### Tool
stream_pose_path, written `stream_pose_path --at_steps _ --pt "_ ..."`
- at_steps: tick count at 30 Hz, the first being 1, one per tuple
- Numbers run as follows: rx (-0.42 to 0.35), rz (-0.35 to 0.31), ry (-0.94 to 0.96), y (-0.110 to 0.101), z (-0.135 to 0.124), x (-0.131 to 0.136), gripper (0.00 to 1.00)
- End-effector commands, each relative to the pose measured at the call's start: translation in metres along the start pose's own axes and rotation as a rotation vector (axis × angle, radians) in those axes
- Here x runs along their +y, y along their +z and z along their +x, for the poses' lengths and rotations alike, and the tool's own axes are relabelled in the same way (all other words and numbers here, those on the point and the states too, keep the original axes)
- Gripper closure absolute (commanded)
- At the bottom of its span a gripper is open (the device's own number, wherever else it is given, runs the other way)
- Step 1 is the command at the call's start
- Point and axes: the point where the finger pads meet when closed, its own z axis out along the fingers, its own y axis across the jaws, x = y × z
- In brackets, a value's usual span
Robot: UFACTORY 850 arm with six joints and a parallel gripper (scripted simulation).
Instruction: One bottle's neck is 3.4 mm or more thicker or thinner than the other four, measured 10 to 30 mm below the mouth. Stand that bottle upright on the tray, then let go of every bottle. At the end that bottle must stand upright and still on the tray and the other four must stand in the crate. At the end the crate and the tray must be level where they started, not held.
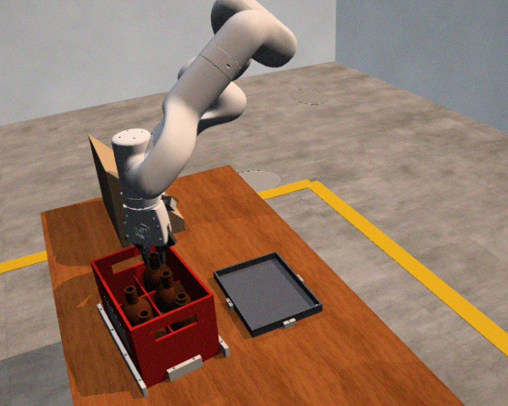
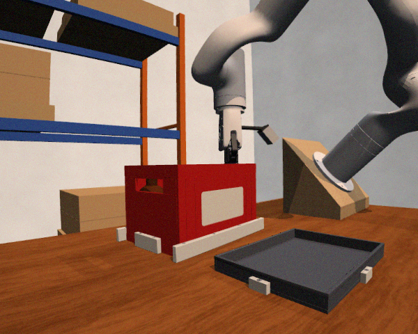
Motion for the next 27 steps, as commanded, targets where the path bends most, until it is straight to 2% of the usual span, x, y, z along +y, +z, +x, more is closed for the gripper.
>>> stream_pose_path --at_steps 1,22,23,27 --pt "-0.002 0.000 -0.001 -0.0008 -0.0007 0.0002 1.00" --pt "-0.002 0.000 -0.001 -0.0008 -0.0007 0.0002 1.00" --pt "-0.002 0.000 -0.001 -0.0008 -0.0007 0.0002 0.35" --pt "-0.002 0.000 -0.001 -0.0008 -0.0007 0.0002 0.35"
